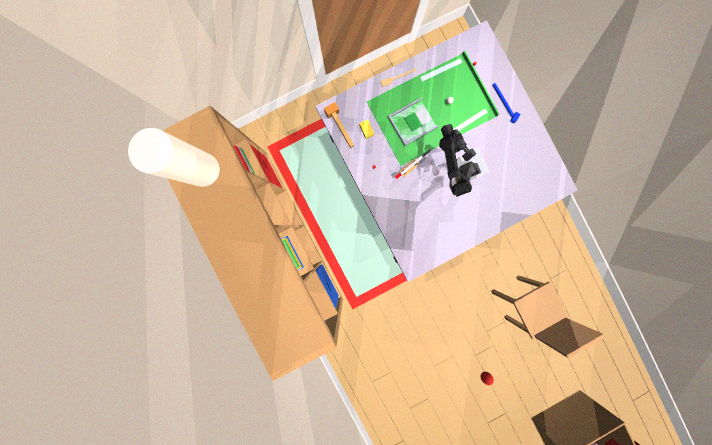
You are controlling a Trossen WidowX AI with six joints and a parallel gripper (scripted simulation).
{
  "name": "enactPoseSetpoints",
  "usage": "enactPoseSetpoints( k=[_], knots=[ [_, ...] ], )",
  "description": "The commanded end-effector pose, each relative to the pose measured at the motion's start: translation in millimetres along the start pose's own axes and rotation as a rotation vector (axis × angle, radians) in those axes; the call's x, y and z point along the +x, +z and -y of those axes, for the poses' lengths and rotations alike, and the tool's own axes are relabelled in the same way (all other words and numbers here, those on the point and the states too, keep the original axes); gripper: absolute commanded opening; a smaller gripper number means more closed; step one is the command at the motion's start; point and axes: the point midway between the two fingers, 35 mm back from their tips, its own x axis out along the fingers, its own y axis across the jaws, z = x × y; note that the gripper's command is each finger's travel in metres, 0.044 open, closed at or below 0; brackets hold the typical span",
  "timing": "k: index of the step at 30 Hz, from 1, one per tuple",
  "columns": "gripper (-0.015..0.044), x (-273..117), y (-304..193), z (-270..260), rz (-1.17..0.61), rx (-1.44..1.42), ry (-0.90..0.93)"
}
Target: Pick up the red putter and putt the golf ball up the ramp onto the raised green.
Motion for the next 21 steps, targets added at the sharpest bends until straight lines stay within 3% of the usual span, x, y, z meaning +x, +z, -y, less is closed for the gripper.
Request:
enactPoseSetpoints(
  k=[1, 10, 21],
  knots=[
    [0.044, -18, 49, 36, 0.358, -0.059, -0.113],
    [0.044, -98, 120, 92, 1.067, -0.131, -0.348],
    [0.044, -100, 120, 93, 1.103, -0.133, -0.362]
  ],
)
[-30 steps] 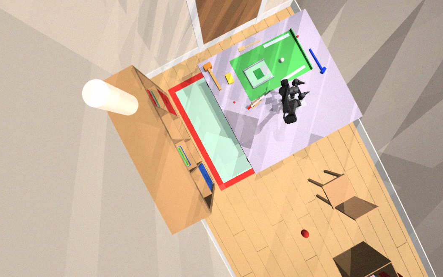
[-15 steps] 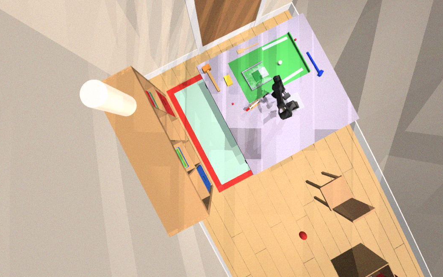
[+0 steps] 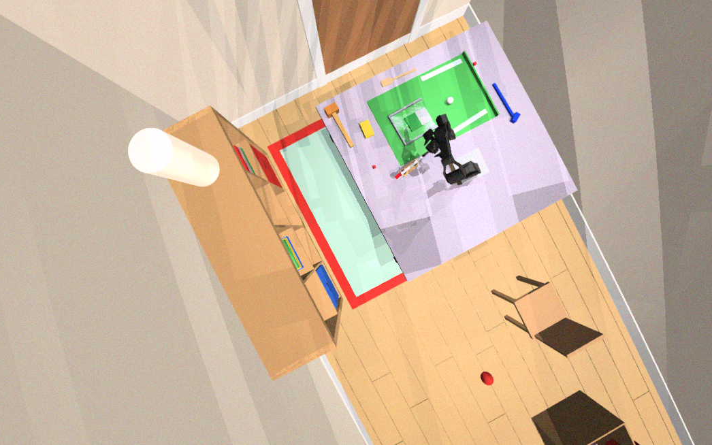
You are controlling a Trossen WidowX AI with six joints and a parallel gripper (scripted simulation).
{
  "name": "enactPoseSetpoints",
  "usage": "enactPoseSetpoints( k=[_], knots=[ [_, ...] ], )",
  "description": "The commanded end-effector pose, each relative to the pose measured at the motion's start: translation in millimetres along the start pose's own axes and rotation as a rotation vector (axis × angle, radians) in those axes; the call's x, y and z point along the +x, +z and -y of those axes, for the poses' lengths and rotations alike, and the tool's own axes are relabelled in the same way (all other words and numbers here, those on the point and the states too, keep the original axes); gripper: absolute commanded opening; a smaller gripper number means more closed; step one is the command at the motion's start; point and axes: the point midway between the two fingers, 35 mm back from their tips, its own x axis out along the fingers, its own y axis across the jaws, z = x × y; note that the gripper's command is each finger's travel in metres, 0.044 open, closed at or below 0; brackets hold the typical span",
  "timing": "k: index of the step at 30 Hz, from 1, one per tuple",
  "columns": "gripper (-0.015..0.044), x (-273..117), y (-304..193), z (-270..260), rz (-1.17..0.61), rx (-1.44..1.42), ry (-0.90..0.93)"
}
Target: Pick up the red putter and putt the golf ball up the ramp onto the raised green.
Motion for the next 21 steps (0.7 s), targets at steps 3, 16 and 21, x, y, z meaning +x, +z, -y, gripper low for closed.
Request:
enactPoseSetpoints(
  k=[3, 16, 21],
  knots=[
    [0.044, 5, 1, 3, 0.018, -0.008, -0.009],
    [0.044, 37, -7, 3, 0.019, -0.009, -0.01],
    [0.044, 45, -9, 3, 0.02, -0.009, -0.01]
  ],
)
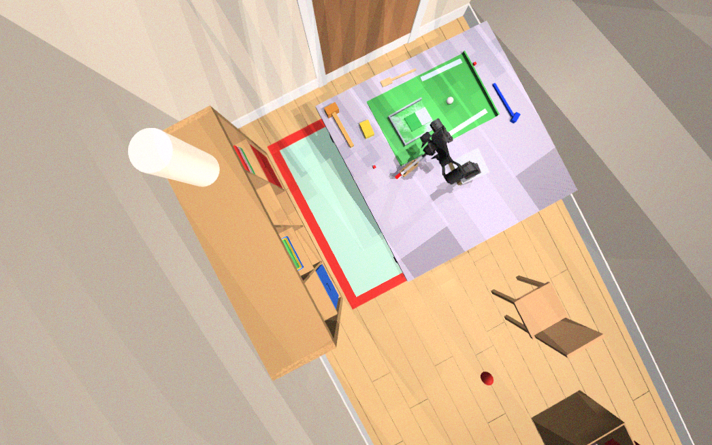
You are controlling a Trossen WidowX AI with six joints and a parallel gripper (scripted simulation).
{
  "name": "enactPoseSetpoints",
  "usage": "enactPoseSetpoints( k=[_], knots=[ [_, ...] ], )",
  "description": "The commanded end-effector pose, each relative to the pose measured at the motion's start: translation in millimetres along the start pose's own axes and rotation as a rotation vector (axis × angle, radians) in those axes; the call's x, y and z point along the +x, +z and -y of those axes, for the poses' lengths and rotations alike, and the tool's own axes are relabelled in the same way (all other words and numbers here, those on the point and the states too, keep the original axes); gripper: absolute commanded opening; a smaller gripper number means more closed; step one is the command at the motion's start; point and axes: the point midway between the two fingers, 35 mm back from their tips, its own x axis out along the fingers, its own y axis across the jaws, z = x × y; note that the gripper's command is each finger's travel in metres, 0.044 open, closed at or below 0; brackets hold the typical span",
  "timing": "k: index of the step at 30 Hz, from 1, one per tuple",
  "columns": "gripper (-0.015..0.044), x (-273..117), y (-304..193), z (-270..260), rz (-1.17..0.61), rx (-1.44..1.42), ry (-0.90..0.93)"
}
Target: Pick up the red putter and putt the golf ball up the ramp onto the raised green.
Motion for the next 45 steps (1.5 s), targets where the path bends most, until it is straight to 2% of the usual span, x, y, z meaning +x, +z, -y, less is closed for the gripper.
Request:
enactPoseSetpoints(
  k=[1, 19, 34, 41, 45],
  knots=[
    [0.044, 4, -1, -1, 0.004, 0.006, 0.0],
    [0.044, 26, -7, -1, 0.005, 0.006, 0.0],
    [0.0046, 24, -5, 1, 0.008, -0.001, -0.003],
    [0.0, 23, -5, 1, 0.007, -0.001, -0.003],
    [0.0, 14, -5, 2, 0.001, -0.001, -0.003]
  ],
)
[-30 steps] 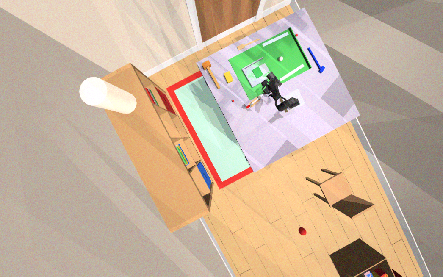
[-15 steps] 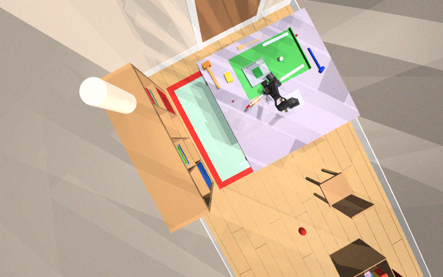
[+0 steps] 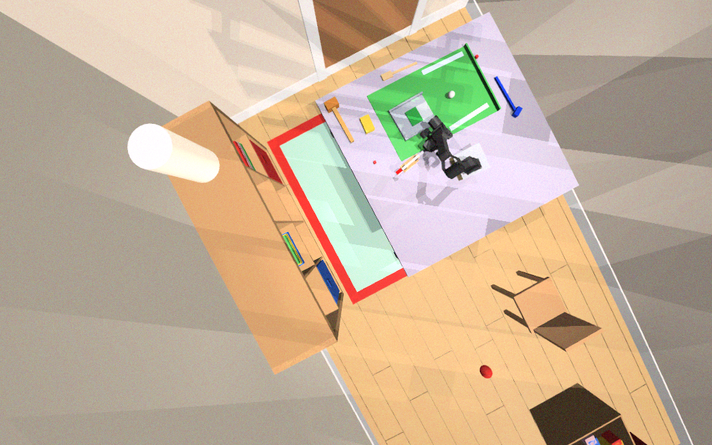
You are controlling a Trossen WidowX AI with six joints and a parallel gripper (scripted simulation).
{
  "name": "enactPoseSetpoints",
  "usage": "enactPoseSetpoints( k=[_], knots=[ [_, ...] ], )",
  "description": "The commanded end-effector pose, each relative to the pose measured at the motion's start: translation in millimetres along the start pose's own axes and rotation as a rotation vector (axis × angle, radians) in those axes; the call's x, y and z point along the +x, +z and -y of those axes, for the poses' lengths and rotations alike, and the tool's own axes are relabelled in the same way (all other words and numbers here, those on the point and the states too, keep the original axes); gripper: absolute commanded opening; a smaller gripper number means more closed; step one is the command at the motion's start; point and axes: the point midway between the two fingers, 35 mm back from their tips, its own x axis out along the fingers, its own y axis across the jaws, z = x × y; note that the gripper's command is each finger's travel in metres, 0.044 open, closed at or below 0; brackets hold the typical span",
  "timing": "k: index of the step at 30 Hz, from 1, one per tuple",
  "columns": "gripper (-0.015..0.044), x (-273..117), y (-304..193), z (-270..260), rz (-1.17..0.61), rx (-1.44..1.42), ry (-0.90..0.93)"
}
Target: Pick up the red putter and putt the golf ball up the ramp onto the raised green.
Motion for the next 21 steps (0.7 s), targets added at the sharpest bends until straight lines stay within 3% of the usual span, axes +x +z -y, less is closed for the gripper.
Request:
enactPoseSetpoints(
  k=[1, 21],
  knots=[
    [0.0, -11, 1, 4, -0.004, -0.007, -0.007],
    [0.0, -93, 25, 1, 0.0, -0.003, -0.005]
  ],
)
